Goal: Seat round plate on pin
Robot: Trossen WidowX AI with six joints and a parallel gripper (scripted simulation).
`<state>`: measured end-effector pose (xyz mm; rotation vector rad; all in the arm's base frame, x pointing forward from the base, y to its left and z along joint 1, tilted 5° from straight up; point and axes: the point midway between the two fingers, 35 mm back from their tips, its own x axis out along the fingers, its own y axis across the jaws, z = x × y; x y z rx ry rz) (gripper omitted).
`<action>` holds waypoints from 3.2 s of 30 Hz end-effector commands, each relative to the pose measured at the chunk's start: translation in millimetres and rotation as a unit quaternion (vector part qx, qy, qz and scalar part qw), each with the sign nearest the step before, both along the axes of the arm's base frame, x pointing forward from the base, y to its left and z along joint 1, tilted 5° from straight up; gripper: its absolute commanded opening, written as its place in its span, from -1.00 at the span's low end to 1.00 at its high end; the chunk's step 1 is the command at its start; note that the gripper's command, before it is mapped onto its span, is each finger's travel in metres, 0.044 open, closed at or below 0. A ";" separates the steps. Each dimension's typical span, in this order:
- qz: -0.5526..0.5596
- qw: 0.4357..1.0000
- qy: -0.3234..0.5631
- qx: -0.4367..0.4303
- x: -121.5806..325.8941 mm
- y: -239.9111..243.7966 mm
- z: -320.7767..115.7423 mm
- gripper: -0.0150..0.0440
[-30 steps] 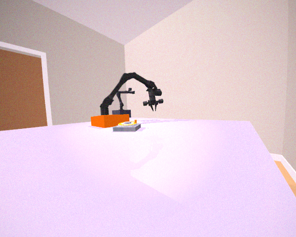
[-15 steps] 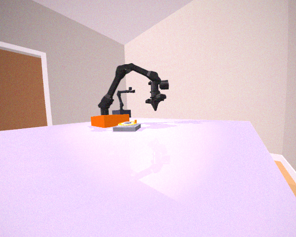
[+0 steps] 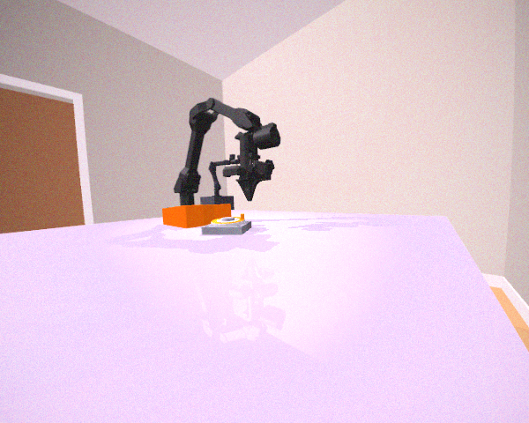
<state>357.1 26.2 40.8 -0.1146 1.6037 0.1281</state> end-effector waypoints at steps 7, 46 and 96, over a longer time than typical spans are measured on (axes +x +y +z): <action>-0.083 0.996 0.000 0.010 -3.4 -26.7 -1.3 -0.49; -0.083 0.996 0.002 0.011 -33.0 -2.9 -47.8 -0.49; -0.085 0.996 0.004 0.009 -61.2 -4.4 -5.7 -0.49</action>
